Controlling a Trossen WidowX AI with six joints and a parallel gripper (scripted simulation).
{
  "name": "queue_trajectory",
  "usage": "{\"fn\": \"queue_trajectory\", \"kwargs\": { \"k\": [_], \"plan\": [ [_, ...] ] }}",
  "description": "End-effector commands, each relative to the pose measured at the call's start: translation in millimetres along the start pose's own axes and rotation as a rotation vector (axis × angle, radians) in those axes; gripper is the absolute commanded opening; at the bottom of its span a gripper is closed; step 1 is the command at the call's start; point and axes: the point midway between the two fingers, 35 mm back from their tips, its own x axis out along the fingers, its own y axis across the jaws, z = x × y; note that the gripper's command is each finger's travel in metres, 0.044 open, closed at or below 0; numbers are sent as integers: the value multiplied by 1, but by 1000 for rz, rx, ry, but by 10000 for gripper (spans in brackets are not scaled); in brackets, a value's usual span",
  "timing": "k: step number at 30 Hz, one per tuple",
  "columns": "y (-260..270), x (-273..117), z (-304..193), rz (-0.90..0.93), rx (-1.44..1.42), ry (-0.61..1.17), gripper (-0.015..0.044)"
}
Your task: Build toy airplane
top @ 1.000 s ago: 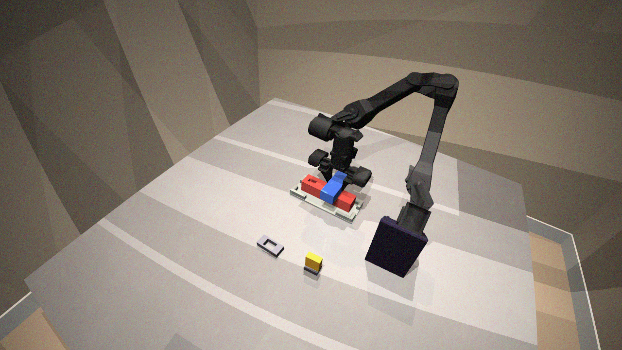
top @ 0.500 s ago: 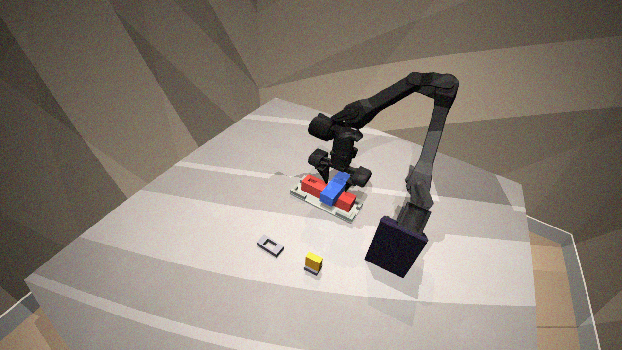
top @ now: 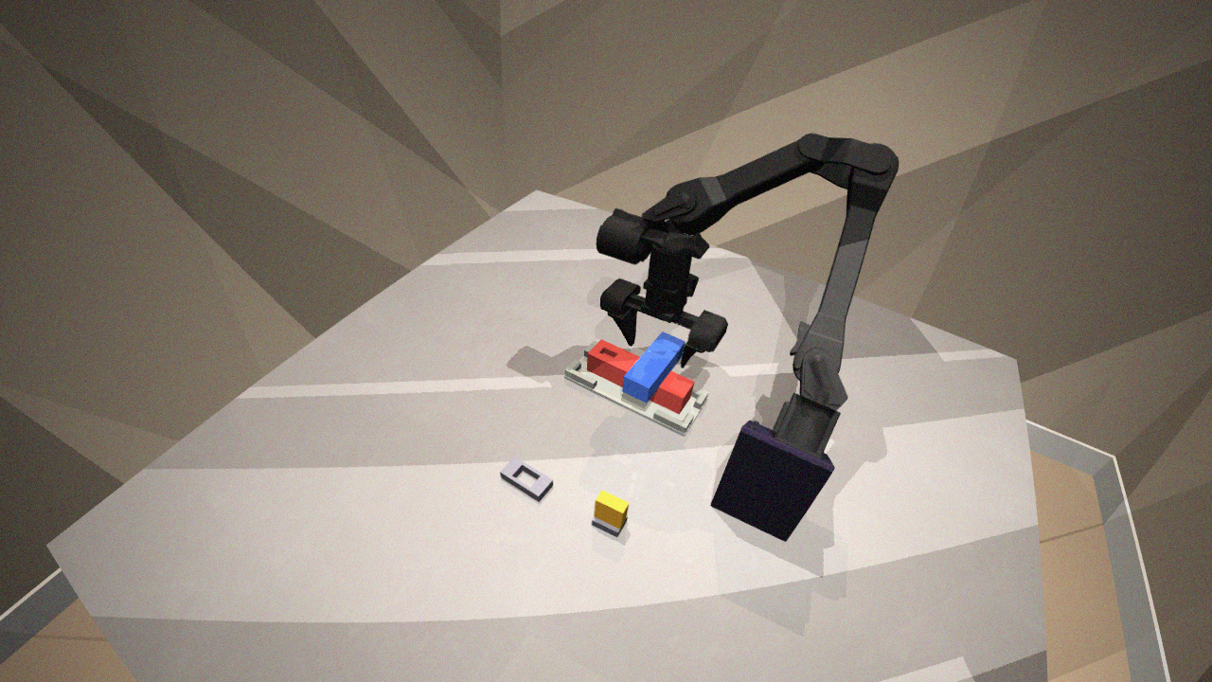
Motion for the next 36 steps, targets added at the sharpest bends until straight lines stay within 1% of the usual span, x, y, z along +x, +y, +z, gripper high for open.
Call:
{"fn": "queue_trajectory", "kwargs": {
  "k": [1, 10, 12, 27, 29, 36],
  "plan": [
    [1, -57, 2, 20, 9, -1, 440],
    [1, -60, 0, 20, -7, -1, 440],
    [1, -59, 0, 20, -134, -3, 440],
    [3, -56, 0, 15, -1572, -17, 440],
    [3, -55, 0, 15, -1635, -18, 440],
    [3, -55, 0, 15, -1635, -18, 440]
  ]
}}
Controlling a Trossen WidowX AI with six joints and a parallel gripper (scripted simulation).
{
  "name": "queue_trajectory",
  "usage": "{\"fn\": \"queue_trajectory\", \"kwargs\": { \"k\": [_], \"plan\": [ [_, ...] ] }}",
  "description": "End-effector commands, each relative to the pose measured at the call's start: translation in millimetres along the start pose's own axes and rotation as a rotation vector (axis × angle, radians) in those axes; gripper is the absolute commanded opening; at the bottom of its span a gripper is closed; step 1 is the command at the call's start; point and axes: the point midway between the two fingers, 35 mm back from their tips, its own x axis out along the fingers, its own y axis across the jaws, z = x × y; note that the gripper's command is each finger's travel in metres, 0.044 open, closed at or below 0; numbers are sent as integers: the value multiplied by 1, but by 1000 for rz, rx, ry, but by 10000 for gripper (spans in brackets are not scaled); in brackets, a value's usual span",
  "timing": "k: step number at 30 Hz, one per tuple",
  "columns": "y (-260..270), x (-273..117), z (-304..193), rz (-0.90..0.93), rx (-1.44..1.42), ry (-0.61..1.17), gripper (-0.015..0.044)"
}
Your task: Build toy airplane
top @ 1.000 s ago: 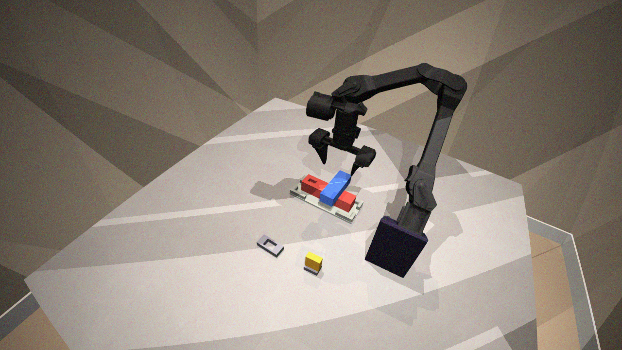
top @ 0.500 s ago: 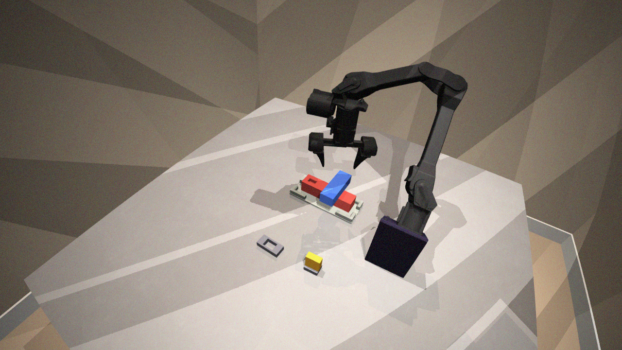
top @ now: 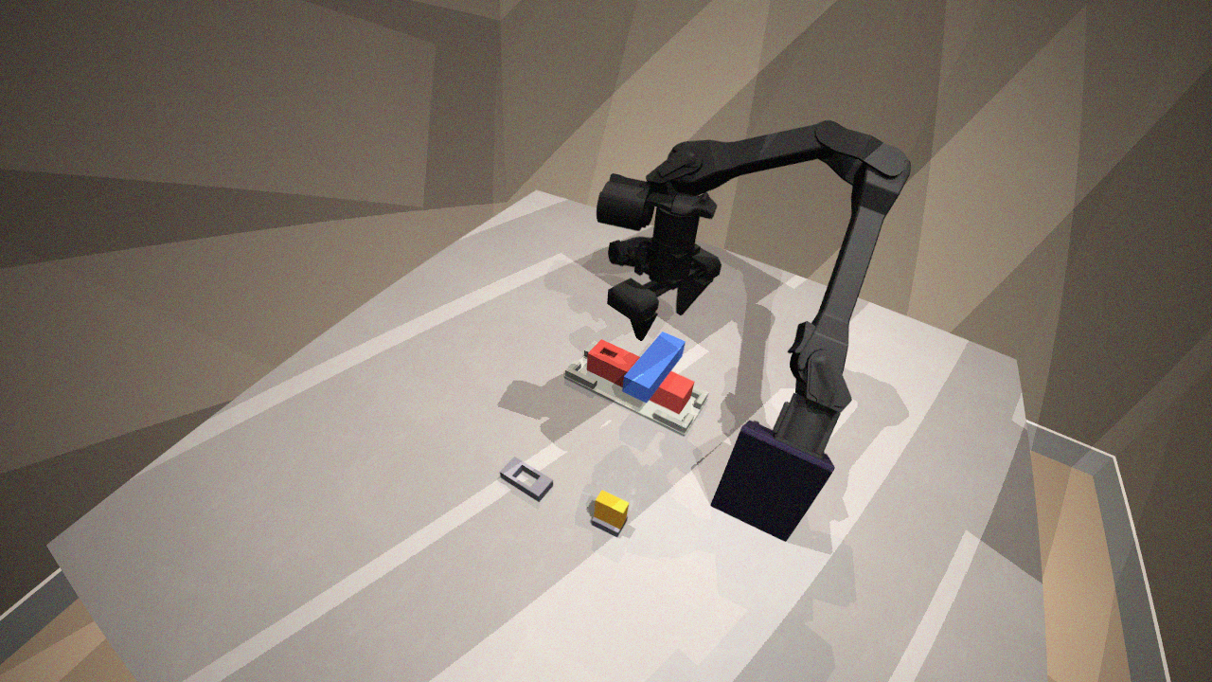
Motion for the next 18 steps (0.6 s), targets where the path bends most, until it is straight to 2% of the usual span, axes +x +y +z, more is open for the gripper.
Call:
{"fn": "queue_trajectory", "kwargs": {
  "k": [1, 11, 18],
  "plan": [
    [1, 1, 0, 2, -325, -1, 440],
    [4, 1, 0, 5, -325, -1, 440],
    [118, -8, -30, 64, -338, -4, 440]
  ]
}}
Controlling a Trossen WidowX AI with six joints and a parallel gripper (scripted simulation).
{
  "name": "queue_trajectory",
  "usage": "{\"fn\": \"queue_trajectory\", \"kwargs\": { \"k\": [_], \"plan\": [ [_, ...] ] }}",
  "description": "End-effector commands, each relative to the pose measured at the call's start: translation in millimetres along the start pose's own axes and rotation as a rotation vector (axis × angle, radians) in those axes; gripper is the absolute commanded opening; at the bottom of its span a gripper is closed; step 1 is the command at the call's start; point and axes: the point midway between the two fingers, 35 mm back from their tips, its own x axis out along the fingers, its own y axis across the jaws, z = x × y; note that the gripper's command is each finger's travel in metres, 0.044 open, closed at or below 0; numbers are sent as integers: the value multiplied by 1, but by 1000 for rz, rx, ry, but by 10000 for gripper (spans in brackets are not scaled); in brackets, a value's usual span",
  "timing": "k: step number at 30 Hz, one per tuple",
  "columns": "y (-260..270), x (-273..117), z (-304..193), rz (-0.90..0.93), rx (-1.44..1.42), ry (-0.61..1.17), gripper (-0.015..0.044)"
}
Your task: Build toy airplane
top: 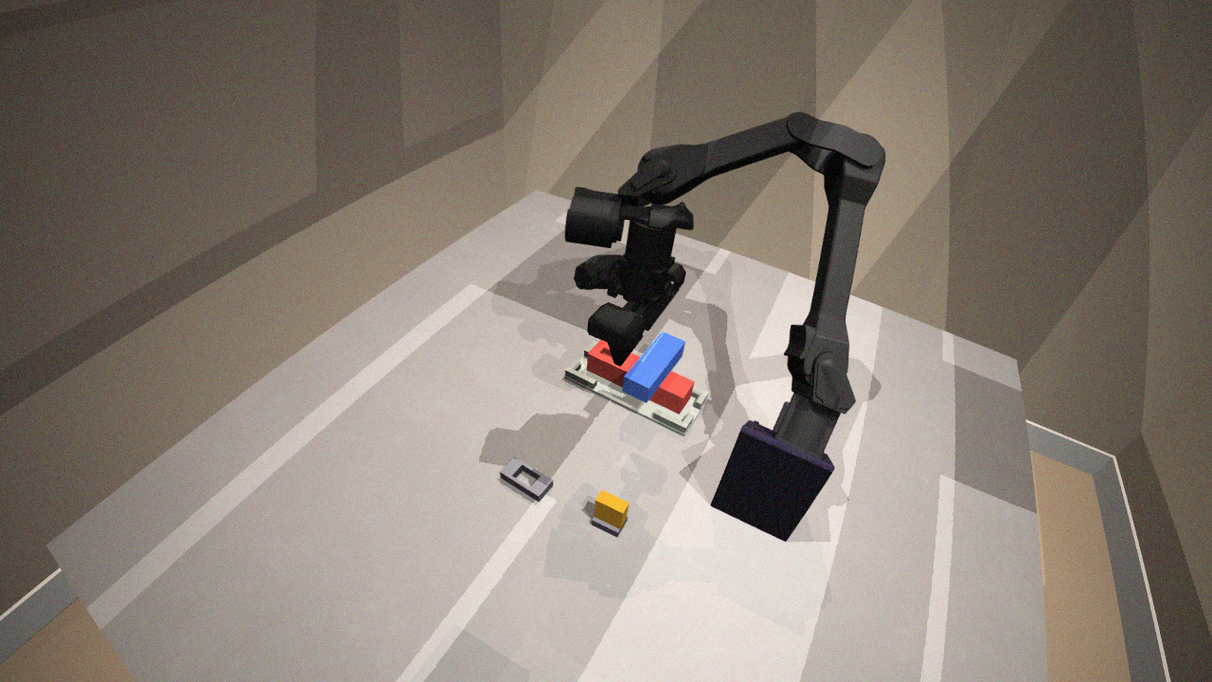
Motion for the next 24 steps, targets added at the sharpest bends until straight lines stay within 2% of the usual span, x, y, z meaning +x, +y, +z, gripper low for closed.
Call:
{"fn": "queue_trajectory", "kwargs": {
  "k": [1, 9, 15, 19, 24],
  "plan": [
    [70, -1, -8, 20, -20, 7, 440],
    [184, 10, -67, -23, -9, 20, 440],
    [187, 15, -70, -26, -8, 19, 440],
    [185, 66, -71, -28, -7, 19, 440],
    [185, 70, -71, -29, -7, 19, 440]
  ]
}}
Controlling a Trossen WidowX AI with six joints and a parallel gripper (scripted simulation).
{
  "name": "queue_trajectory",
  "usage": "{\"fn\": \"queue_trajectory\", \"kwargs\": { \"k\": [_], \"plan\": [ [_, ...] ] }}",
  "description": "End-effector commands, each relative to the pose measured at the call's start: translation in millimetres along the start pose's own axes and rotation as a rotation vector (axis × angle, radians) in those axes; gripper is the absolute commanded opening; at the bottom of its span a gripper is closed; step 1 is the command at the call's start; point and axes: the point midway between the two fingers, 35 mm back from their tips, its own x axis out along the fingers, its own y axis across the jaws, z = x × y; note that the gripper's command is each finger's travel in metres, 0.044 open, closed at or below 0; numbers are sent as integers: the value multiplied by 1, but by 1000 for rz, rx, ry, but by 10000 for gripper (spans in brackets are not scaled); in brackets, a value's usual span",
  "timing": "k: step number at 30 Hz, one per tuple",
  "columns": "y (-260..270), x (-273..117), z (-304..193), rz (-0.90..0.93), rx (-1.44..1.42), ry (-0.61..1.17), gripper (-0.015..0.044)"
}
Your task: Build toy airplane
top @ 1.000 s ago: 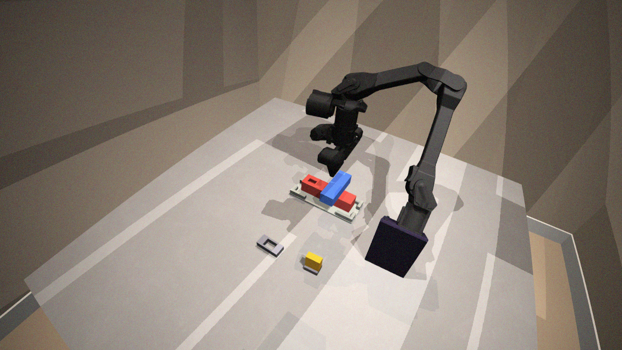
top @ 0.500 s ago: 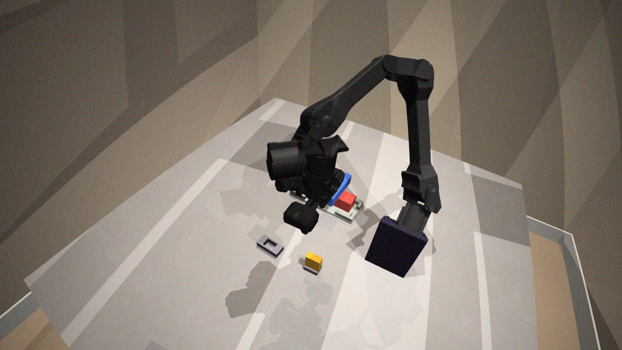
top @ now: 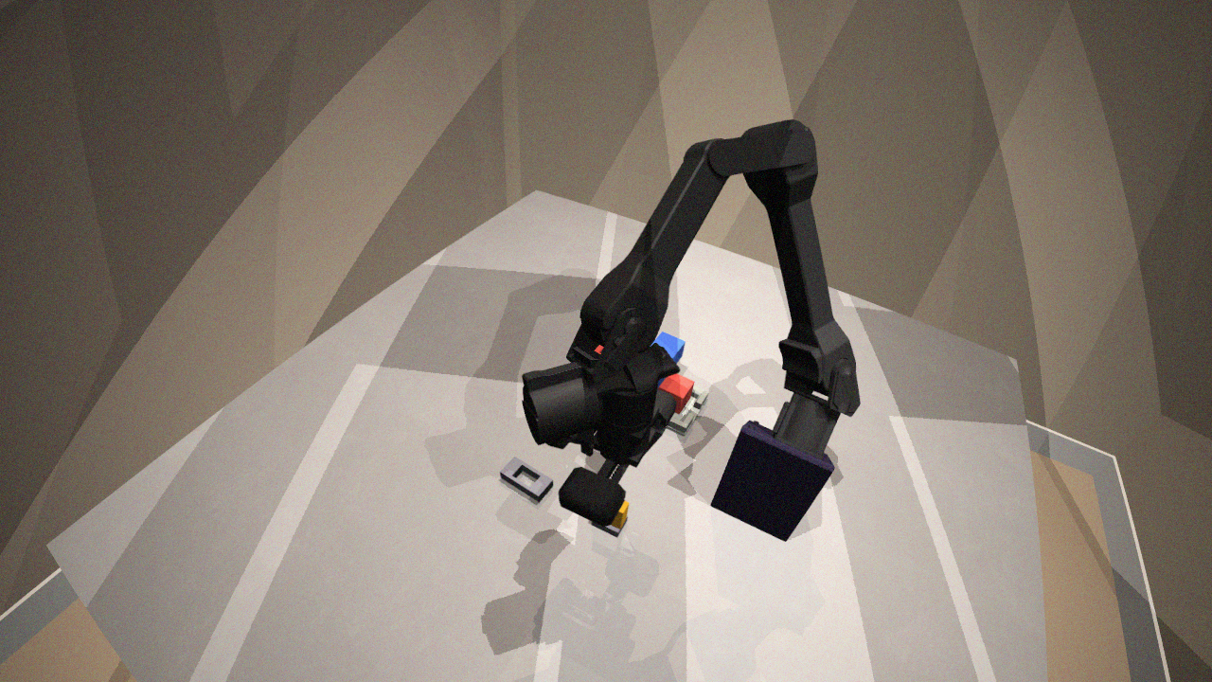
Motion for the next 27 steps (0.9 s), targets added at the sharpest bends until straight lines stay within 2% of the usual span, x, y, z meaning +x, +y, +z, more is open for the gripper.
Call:
{"fn": "queue_trajectory", "kwargs": {
  "k": [1, 27],
  "plan": [
    [2, 9, 2, 6, -1, -15, 440],
    [2, 50, 3, 5, -1, -16, 440]
  ]
}}
